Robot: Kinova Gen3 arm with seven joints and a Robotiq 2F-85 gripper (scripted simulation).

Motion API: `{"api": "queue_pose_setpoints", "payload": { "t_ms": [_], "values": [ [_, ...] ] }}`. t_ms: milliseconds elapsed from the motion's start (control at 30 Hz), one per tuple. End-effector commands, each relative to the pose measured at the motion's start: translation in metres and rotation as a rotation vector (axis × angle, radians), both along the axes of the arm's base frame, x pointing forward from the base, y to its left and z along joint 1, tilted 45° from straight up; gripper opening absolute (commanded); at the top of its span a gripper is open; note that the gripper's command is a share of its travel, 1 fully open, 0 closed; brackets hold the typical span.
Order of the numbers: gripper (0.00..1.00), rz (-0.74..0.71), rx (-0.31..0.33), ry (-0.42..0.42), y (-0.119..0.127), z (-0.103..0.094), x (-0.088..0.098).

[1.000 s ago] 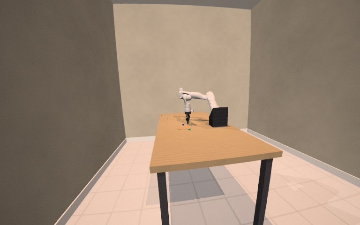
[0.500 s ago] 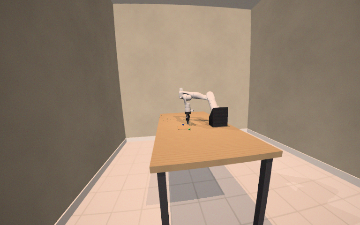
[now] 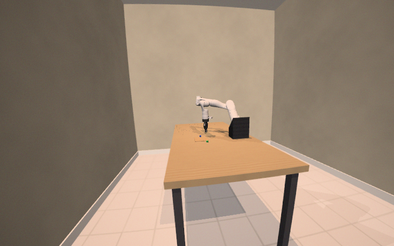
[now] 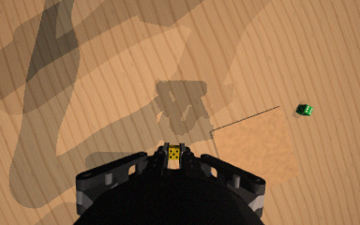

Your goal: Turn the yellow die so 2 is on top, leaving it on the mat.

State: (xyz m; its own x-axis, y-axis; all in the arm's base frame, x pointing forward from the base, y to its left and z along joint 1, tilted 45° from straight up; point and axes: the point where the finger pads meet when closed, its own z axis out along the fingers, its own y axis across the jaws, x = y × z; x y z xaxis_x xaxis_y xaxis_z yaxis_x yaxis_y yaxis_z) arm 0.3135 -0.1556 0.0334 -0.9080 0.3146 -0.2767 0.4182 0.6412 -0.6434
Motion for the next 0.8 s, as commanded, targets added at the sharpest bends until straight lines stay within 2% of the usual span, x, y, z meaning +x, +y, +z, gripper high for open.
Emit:
{"api": "queue_pose_setpoints", "payload": {
  "t_ms": [0,167,300,767],
  "values": [
    [0.11,0.009,-0.008,-0.01,0.015,0.019,0.006],
    [0.11,0.009,-0.008,-0.01,0.034,0.038,0.006],
    [0.11,0.009,-0.008,-0.01,0.041,0.045,0.006],
    [0.11,0.009,-0.008,-0.011,0.043,0.047,0.006]
  ]
}}
